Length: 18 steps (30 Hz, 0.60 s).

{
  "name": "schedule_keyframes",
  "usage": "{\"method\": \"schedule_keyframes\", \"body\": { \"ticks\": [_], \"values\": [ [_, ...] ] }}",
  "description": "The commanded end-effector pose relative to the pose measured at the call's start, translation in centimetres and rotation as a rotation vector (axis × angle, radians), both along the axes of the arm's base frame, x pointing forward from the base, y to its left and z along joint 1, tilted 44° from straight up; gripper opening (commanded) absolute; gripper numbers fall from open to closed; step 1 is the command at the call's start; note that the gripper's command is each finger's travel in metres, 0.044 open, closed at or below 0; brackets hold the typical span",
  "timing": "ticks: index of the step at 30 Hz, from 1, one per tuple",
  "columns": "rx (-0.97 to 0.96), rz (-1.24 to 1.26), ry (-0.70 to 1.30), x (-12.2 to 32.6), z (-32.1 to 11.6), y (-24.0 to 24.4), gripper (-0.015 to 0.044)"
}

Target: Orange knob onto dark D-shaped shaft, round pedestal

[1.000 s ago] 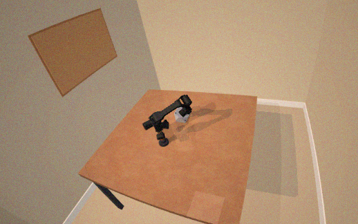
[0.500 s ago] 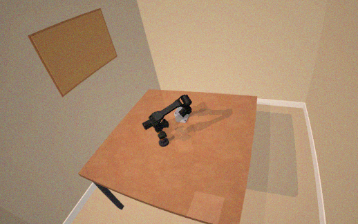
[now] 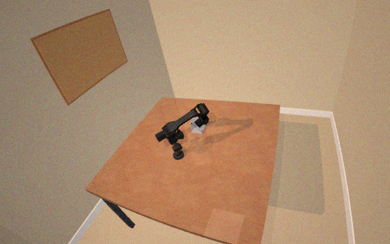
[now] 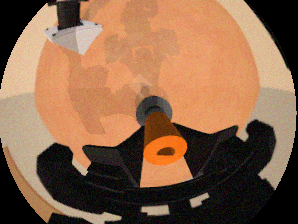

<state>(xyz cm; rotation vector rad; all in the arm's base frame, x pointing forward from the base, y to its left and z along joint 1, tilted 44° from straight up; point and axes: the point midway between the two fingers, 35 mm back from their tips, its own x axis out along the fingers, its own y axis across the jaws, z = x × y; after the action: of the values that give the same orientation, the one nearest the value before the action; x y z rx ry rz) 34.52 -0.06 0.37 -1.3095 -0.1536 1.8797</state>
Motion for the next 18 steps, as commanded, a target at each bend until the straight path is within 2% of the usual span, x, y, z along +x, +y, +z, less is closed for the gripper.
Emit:
{"method": "schedule_keyframes", "body": {
  "ticks": [1,18],
  "values": [
    [0.003,0.002,-0.006,0.08,-0.01,0.04,0.0000],
    [0.003,0.002,-0.006,0.12,0.34,-0.26,0.0000]
  ]
}}
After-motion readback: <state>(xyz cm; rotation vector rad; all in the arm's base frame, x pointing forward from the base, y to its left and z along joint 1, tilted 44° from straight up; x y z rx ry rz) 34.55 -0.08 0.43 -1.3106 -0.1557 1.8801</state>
